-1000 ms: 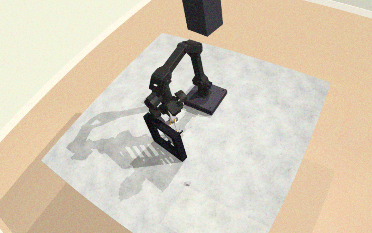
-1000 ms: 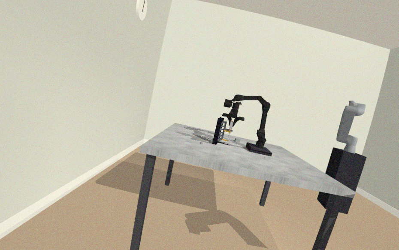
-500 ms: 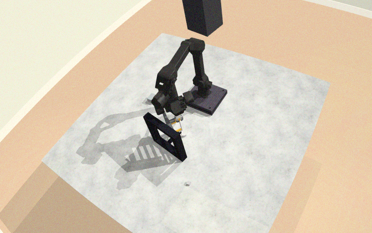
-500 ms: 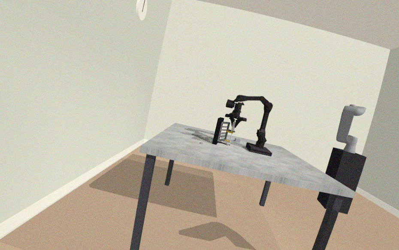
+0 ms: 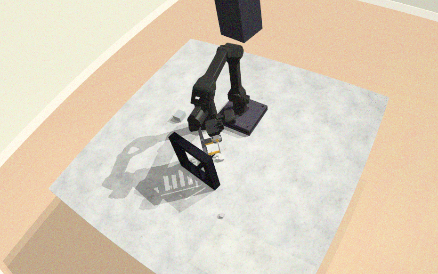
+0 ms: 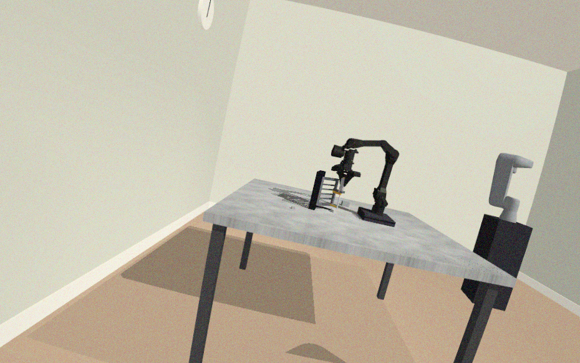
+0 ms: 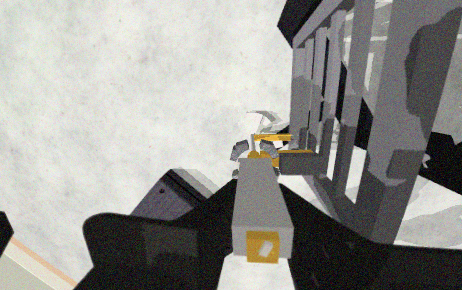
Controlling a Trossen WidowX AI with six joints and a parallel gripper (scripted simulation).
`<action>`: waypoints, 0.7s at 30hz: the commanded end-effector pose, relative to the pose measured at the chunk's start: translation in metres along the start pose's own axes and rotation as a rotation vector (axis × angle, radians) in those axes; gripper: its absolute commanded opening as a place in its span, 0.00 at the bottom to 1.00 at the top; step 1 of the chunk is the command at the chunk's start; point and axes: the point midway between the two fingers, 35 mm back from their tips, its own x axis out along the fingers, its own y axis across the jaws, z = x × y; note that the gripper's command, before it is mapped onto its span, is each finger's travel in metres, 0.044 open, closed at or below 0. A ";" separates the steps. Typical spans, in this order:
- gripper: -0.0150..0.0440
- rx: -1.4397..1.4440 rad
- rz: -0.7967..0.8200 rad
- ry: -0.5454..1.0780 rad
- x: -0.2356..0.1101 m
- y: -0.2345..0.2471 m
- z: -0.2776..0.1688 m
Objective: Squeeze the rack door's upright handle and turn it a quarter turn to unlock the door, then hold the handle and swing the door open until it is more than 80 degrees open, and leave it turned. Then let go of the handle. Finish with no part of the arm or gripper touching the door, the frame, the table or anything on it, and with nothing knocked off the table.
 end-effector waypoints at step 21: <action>0.29 0.347 -0.008 -0.011 0.000 0.036 0.016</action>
